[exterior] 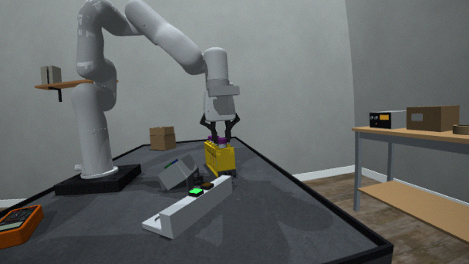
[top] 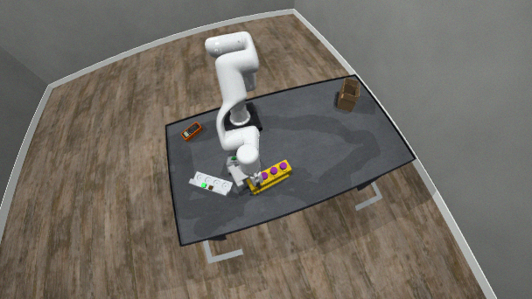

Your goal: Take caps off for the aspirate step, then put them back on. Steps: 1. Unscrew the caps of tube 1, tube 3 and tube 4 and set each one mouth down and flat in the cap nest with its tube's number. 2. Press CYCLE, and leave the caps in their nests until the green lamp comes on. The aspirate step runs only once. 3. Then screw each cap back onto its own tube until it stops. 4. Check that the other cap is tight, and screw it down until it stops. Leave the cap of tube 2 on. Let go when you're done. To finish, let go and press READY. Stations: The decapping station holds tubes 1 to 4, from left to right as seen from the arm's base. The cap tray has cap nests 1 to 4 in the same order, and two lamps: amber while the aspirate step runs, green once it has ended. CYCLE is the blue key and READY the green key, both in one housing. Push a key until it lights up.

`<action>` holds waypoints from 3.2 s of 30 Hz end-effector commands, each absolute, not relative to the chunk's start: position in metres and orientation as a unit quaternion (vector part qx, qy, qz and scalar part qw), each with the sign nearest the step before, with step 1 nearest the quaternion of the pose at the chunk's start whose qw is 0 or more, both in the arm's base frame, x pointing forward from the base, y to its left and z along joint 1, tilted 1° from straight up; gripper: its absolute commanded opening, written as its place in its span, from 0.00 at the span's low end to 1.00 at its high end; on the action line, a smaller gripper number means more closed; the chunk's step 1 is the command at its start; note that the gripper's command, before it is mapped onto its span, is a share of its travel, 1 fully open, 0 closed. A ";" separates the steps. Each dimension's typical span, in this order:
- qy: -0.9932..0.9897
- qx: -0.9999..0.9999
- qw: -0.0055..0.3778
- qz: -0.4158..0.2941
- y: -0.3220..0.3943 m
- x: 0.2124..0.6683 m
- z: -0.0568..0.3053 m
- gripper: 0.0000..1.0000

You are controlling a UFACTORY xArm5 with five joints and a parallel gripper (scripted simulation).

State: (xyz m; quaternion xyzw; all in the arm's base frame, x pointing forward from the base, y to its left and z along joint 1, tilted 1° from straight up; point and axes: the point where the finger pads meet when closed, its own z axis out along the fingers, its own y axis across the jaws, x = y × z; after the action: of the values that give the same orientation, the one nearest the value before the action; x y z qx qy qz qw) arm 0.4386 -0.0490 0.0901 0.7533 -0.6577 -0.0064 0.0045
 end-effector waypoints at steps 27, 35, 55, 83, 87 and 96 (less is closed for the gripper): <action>-0.790 0.614 0.003 -0.005 -0.049 0.440 0.090 0.46; -0.682 0.732 0.002 -0.006 -0.049 0.440 0.091 0.46; -0.495 0.869 0.001 -0.006 -0.049 0.440 0.091 0.46; -0.645 0.764 0.002 -0.006 -0.049 0.440 0.091 0.00; -0.694 0.720 0.002 -0.006 -0.049 0.440 0.090 0.00; -0.773 0.634 0.003 -0.005 -0.049 0.440 0.090 0.00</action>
State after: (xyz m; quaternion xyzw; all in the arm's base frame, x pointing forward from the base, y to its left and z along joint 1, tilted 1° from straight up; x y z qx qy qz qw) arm 0.4386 -0.0489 0.0897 0.6804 -0.7328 -0.0060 0.0052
